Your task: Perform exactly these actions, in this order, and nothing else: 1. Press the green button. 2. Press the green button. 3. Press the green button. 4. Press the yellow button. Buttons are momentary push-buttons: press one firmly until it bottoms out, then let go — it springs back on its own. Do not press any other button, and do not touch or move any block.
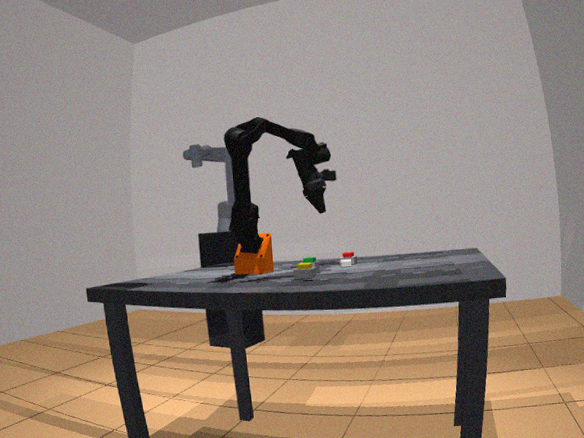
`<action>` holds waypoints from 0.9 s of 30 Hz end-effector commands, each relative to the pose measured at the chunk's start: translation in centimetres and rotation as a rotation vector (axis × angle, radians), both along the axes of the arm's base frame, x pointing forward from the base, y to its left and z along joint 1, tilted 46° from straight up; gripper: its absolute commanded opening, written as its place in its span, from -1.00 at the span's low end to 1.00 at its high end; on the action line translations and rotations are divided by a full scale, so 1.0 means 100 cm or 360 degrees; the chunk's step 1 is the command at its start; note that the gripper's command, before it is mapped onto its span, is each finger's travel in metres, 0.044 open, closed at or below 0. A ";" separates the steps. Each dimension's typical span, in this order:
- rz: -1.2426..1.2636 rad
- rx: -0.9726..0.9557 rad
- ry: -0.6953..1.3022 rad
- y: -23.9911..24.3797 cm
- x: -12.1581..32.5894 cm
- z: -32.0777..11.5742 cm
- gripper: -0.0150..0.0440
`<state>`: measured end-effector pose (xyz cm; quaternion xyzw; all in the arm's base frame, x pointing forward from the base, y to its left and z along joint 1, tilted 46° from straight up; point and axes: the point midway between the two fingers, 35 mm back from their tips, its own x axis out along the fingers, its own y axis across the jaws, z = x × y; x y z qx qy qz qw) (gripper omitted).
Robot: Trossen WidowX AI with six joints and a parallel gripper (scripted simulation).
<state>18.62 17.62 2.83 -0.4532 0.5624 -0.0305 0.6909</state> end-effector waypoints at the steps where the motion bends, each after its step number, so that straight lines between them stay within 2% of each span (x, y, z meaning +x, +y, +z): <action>1: -0.0697 -0.0069 -0.0087 -0.073 -0.016 0.002 0.86; 12: -0.0731 -0.0074 -0.0094 -0.076 -0.017 0.002 0.86; 18: -0.0732 -0.0075 -0.0096 -0.118 -0.009 -0.040 0.33; 26: -0.0731 -0.0076 -0.0096 -0.120 -0.009 -0.041 -0.38; 27: -0.0731 -0.0076 -0.0096 -0.120 -0.009 -0.041 -0.42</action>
